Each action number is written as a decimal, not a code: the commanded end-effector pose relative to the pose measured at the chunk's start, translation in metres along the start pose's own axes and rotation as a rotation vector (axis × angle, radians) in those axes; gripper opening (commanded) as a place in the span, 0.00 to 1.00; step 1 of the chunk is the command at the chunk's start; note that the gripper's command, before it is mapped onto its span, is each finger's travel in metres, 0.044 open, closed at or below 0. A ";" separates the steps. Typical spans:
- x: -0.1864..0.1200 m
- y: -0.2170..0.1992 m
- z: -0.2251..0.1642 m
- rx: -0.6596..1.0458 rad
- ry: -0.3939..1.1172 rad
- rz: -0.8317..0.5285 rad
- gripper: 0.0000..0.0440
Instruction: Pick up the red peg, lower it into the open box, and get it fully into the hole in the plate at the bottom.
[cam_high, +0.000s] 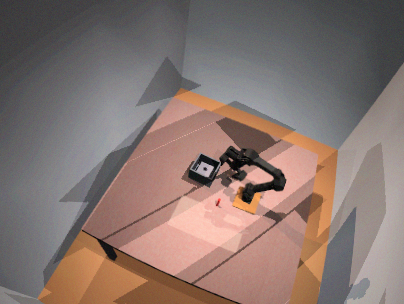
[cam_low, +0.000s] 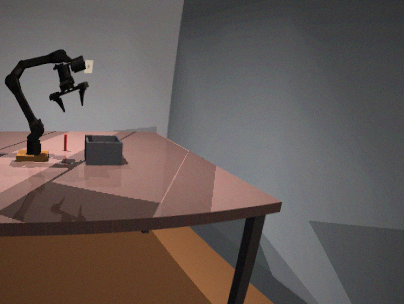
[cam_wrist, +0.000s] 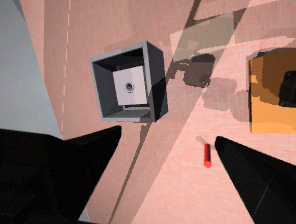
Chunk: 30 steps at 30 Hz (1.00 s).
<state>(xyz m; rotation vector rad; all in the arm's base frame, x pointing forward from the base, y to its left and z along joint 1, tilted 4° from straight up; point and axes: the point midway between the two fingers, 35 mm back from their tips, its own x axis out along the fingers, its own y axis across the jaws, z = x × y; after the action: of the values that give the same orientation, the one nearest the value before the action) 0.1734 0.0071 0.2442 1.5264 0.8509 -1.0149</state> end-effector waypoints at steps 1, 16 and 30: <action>0.015 -0.008 -0.015 -0.110 0.013 -0.053 1.00; 0.081 -0.052 -0.071 -0.430 0.053 -0.198 1.00; 0.143 -0.088 -0.105 -0.631 0.126 -0.163 1.00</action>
<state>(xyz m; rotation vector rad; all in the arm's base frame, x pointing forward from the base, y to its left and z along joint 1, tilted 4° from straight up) 0.1663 0.1214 0.1015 1.0191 1.2535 -0.7055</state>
